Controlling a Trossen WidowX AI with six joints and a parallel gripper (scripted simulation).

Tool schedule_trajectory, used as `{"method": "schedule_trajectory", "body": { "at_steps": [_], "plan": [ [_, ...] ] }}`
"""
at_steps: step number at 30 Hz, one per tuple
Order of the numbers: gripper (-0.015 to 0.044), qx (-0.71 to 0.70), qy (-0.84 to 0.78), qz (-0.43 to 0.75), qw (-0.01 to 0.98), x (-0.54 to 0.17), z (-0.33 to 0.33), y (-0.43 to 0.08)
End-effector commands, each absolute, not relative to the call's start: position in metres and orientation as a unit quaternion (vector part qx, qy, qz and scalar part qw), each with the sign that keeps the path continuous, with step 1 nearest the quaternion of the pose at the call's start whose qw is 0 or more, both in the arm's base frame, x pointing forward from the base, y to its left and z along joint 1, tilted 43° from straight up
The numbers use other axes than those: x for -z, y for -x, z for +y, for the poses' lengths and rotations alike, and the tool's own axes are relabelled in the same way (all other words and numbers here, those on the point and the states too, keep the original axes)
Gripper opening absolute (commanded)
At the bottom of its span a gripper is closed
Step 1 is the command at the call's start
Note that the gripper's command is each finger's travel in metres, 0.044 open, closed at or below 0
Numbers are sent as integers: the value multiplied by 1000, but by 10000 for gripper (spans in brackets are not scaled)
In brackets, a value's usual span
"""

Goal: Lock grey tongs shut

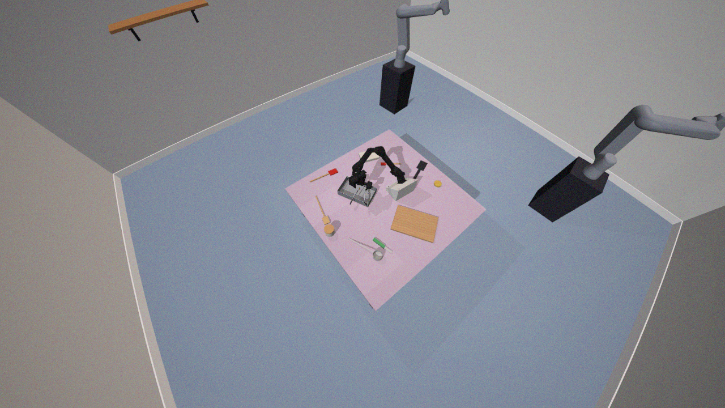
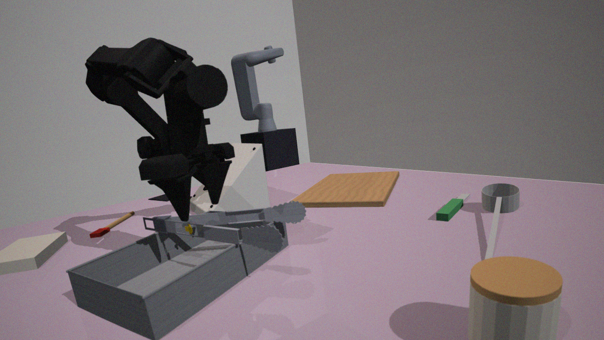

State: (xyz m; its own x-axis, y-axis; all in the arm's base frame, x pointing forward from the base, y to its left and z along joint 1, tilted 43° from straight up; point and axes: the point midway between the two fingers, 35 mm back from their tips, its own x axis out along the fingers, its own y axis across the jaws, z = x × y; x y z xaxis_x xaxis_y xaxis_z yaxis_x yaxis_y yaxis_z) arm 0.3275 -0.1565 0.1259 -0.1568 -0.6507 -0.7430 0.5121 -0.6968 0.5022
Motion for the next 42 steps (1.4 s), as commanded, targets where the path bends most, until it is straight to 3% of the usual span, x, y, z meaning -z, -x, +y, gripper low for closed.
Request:
{"method": "schedule_trajectory", "body": {
  "at_steps": [1, 39, 42],
  "plan": [
    [440, 759, -520, -64, 386, -120, -161, -325],
    [440, 760, -518, -67, 387, -78, -198, -311],
    [361, 758, -522, -69, 385, -81, -197, -313]
  ]
}}
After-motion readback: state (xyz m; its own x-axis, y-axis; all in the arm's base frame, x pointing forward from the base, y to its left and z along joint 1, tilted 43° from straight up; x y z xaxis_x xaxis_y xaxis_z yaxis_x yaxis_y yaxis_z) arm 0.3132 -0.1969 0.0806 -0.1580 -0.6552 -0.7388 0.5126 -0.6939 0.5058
